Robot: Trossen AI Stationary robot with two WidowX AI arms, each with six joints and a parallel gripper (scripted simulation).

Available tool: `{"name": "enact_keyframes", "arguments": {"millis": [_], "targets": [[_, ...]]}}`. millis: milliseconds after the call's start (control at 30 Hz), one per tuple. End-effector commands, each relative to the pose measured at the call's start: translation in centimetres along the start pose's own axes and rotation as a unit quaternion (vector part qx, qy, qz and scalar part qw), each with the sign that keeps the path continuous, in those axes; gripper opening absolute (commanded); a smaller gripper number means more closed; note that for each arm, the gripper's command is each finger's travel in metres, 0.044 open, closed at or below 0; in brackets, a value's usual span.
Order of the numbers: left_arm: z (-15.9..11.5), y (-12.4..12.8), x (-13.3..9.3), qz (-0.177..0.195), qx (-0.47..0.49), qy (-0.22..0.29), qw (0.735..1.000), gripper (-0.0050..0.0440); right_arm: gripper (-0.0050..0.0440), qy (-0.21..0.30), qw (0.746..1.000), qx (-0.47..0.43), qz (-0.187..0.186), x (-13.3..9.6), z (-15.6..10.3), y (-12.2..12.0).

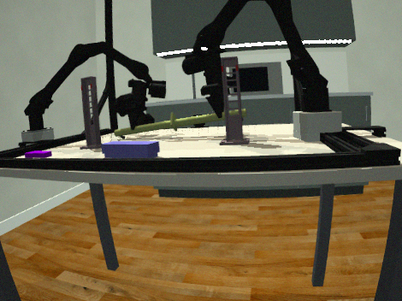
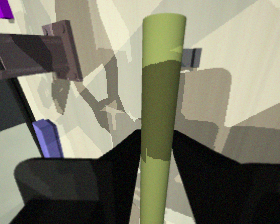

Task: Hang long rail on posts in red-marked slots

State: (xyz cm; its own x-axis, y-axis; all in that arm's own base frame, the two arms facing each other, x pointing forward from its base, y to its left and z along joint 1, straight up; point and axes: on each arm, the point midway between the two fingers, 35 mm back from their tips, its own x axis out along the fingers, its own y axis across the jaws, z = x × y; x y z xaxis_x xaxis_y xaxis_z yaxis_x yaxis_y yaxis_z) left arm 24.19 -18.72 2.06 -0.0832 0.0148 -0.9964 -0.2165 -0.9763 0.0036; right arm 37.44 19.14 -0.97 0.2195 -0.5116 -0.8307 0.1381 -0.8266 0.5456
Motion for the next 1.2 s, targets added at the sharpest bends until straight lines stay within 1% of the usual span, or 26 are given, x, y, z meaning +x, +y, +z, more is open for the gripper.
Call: {"name": "enact_keyframes", "arguments": {"millis": [0, 67, 133, 433, 467, 533, 567, 633, 767, 833, 1167], "targets": [[-0.1, 0.0, 0.1, 0.001, -0.001, -0.002, 1.000, 0.0000, 0.0168, 0.002, 1.000, 0.004, -0.001, 0.5, 0.0, -0.4], [-0.1, 0.0, 0.1, 0.001, -0.001, -0.002, 1.000, 0.0000, 0.0168, 0.002, 1.000, 0.004, -0.001, 0.5, 0.0, -0.4], [0.0, 0.0, 0.0, 0.001, -0.001, -0.002, 1.000, 0.0000, 0.0216, 0.002, 1.000, 0.004, -0.001, 0.0, 0.0, 0.0], [0.0, 0.0, 0.0, 0.001, -0.001, -0.002, 1.000, 0.0000, 0.0432, 0.002, 1.000, 0.004, -0.001, 0.0, 0.0, 0.0], [0.0, 0.0, 0.0, 0.001, -0.001, -0.002, 1.000, 0.0000, 0.0440, 0.002, 1.000, 0.004, -0.001, 0.0, 0.0, 0.0], [0.0, 0.0, 0.0, 0.001, -0.001, -0.002, 1.000, 0.0000, 0.0440, 0.002, 1.000, 0.004, -0.001, -0.5, 0.0, 0.0], [0.0, 0.0, 0.0, 0.001, -0.001, -0.002, 1.000, 0.0000, 0.0440, 0.002, 1.000, 0.004, -0.001, -1.1, 0.0, 0.0], [0.0, 0.0, 0.0, 0.001, -0.001, -0.002, 1.000, 0.0000, 0.0440, 0.002, 1.000, 0.004, -0.001, -1.1, 0.0, 0.0], [0.0, 0.0, 0.0, 0.001, -0.001, -0.002, 1.000, 0.0000, 0.0440, 0.002, 1.000, 0.004, -0.001, -4.0, 0.2, 0.1], [0.0, 0.0, 0.0, 0.001, -0.001, -0.002, 1.000, 0.0000, 0.0440, 0.002, 1.000, 0.004, 0.000, -4.9, 0.3, 0.2], [0.0, 0.0, 0.0, 0.001, -0.001, -0.002, 1.000, 0.0000, 0.0440, 0.002, 1.000, 0.004, 0.000, -5.0, 0.0, 0.0]]}}
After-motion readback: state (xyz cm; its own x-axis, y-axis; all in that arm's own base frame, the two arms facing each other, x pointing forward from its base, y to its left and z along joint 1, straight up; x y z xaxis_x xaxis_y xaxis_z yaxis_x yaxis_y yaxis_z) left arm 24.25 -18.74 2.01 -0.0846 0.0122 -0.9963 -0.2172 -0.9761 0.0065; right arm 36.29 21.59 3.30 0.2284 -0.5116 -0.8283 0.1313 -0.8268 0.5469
